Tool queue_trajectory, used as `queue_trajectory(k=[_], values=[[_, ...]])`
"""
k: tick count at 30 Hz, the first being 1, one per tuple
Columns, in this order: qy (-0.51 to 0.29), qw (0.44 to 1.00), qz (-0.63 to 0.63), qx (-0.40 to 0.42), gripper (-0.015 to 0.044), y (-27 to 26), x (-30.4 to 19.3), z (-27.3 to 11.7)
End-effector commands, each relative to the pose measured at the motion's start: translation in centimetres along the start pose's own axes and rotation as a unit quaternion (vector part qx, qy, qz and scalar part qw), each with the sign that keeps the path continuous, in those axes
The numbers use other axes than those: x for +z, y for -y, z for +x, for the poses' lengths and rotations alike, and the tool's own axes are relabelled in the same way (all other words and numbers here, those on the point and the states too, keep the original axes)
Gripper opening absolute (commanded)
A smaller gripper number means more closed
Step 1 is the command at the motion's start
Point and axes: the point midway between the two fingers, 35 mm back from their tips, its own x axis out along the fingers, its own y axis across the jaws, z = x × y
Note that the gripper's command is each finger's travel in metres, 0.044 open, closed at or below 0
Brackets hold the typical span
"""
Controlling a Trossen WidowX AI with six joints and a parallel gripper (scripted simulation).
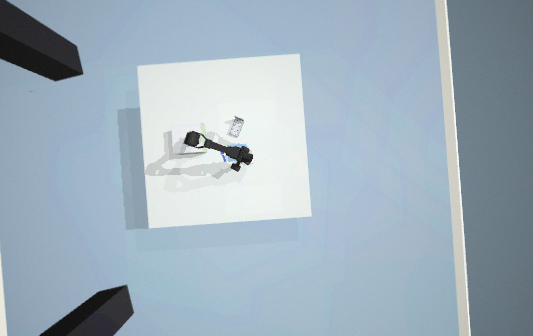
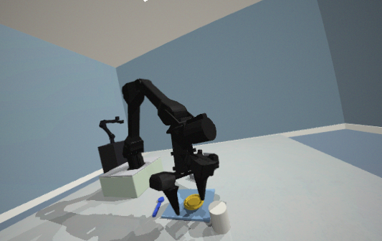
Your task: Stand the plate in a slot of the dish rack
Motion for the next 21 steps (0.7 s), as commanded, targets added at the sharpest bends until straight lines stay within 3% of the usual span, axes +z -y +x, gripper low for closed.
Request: queue_trajectory(k=[1, 15, 21], values=[[-0.013, 0.998, -0.056, 0.022, 0.04, -0.8, -0.8, -0.6], [-0.045, 0.958, -0.262, 0.112, 0.04, -3.3, -3.9, -2.7], [-0.046, 0.955, -0.271, 0.116, 0.04, -3.4, -4.0, -2.8]])
